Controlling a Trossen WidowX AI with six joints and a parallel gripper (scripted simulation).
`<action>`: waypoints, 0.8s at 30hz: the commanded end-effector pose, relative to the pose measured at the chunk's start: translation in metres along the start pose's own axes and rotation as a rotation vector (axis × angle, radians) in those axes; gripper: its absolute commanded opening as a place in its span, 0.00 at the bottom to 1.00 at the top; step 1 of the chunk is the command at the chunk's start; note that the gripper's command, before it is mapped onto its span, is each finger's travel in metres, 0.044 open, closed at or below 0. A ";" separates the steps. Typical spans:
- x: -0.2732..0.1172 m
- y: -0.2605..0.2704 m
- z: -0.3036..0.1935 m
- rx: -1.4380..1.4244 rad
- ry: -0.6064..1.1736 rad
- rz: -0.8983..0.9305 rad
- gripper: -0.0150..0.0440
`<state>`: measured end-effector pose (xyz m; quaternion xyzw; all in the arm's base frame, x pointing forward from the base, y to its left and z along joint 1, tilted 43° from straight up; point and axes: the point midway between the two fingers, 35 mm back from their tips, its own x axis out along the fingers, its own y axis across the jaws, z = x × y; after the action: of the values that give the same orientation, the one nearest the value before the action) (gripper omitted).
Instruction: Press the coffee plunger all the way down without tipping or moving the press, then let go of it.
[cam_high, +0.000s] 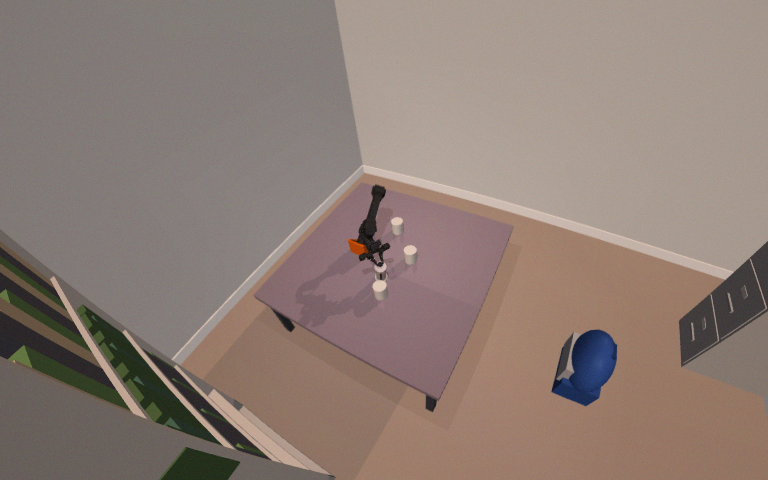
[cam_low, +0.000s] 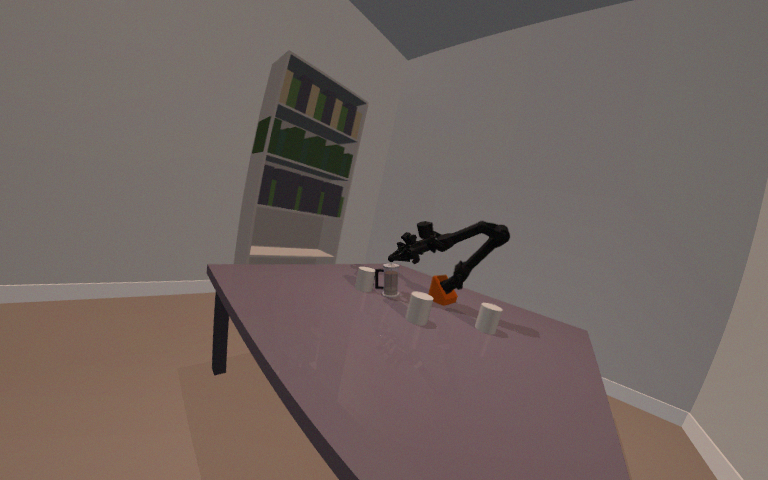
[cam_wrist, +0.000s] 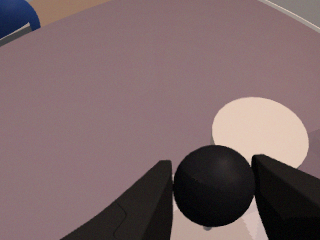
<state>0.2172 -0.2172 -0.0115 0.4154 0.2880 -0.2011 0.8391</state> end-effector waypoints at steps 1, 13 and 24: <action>0.000 0.000 0.000 0.000 0.000 0.000 0.45; 0.000 0.000 0.000 0.000 0.000 0.000 0.90; -0.027 -0.003 0.025 0.002 0.010 -0.004 1.00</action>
<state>0.2085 -0.2202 -0.0049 0.4263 0.3010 -0.1984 0.8296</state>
